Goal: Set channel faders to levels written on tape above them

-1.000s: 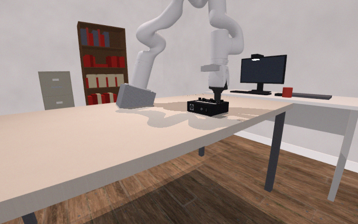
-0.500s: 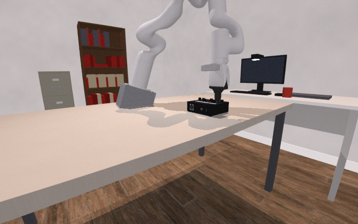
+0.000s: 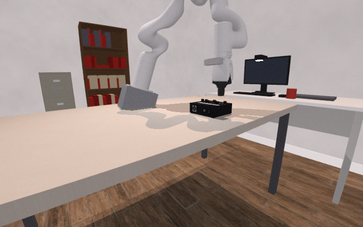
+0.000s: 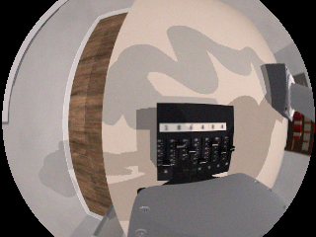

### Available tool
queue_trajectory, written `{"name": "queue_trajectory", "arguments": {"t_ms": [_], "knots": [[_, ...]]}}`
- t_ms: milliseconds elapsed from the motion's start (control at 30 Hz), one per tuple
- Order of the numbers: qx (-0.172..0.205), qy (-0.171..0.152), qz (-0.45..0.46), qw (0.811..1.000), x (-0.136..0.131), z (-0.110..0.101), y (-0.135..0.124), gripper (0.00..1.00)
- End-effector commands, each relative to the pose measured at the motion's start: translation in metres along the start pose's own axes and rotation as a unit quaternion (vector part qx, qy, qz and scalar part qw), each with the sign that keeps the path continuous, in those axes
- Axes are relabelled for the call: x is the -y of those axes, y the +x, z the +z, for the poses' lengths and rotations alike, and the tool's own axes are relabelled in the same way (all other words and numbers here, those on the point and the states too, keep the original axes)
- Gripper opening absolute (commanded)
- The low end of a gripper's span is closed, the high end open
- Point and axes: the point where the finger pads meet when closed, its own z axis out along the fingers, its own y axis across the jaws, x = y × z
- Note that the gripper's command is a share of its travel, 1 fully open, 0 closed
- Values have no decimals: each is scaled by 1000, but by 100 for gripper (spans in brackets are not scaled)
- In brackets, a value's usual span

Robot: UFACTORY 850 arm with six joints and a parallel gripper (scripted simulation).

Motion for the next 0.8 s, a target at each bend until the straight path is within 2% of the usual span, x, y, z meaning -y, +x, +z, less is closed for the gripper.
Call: {"name": "queue_trajectory", "arguments": {"t_ms": [0, 467, 667, 767], "knots": [[0, 0, 0, 1000, 1, -8, 0, 0], [0, 0, 0, 1000, 0, -8, -1, 0], [0, 0, 0, 1000, -40, -4, -30, 0], [0, 0, 0, 1000, -43, -4, -31, 0]]}}
